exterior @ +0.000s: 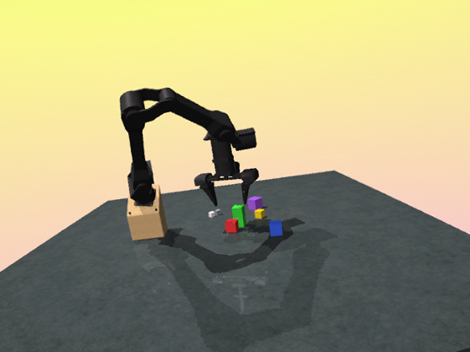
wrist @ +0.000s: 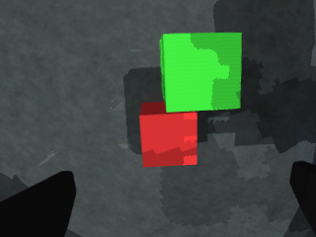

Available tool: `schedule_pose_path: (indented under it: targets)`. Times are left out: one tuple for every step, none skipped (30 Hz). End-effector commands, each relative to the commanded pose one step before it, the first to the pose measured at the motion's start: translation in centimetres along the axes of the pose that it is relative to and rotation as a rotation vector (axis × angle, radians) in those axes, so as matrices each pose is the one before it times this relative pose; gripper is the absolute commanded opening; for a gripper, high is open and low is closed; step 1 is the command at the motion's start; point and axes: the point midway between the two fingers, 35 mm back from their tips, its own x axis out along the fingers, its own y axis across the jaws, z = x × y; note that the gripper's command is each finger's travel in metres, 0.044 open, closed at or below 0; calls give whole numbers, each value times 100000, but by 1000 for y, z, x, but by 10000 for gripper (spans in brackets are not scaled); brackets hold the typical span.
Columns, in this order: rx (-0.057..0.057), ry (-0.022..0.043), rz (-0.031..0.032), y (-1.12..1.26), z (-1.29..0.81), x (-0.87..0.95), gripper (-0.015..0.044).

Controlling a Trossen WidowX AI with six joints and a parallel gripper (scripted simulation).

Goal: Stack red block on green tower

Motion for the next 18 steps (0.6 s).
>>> schedule_pose_path:
  targets:
    - [-1064,1472,1212,375,-182,2450,440]
    - [5,78,-19,6,-42,479,440]
    - [4,59,-13,-4,-51,301,440]
    - [1,23,-5,-16,-45,103,440]
    - [0,1,-1,-14,-24,0,440]
    - [0,1,0,-11,-19,0,440]
    - [0,-2,1,-2,2,27,440]
    - [0,-5,2,-3,3,53,440]
    - [0,-7,2,-5,4,81,440]
    - [0,-8,3,-6,5,105,440]
    - [-1,-9,3,-7,5,128,440]
    - [-1,-10,3,-7,6,149,440]
    - [-1,-9,3,-7,5,161,440]
    - [-1,-7,2,-6,4,163,440]
    - [-1,-5,2,-5,3,163,440]
    - [-1,-3,1,-5,2,163,440]
    - [-1,-2,0,-4,1,162,440]
    - [-1,0,0,-3,0,162,440]
